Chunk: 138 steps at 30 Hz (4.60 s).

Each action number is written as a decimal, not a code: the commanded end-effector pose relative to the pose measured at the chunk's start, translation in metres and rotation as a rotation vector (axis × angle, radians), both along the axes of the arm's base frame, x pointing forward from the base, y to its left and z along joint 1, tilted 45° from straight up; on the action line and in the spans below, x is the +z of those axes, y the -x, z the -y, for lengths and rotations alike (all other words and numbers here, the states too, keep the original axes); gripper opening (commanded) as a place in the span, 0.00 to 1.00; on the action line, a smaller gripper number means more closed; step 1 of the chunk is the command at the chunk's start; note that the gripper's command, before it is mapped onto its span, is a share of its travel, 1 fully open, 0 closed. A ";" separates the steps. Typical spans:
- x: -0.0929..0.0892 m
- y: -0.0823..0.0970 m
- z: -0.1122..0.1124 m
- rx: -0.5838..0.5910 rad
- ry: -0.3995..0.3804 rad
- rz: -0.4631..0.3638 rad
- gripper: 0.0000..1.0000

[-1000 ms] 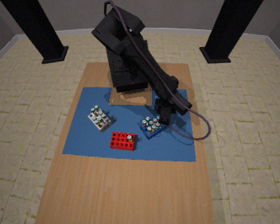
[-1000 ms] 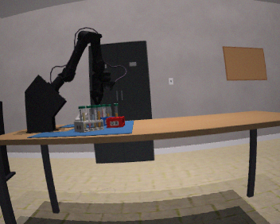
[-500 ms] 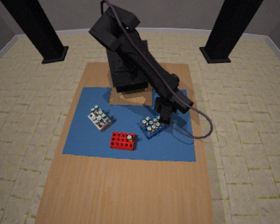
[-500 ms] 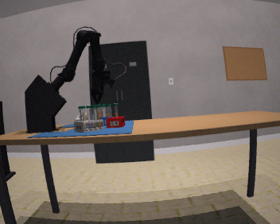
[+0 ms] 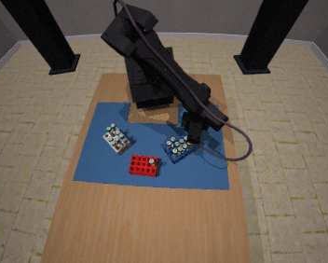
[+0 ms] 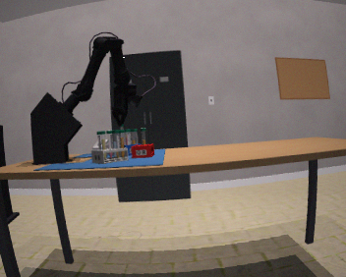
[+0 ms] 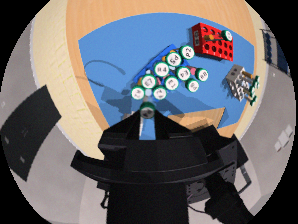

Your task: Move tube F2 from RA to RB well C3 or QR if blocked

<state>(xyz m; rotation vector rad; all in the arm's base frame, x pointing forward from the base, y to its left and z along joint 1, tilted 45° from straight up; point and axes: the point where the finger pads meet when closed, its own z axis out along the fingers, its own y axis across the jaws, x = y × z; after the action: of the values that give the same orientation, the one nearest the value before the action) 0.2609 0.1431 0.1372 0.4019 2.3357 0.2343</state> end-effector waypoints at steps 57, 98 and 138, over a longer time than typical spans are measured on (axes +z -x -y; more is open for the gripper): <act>0.004 0.052 0.020 -0.002 0.016 0.000 0.00; -0.007 0.062 0.072 -0.003 -0.001 0.007 0.00; 0.026 0.024 0.187 -0.003 0.018 0.025 0.00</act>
<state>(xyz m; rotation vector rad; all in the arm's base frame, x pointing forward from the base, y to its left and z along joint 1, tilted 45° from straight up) 0.2263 -0.0422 0.1468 0.4938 2.3410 0.1746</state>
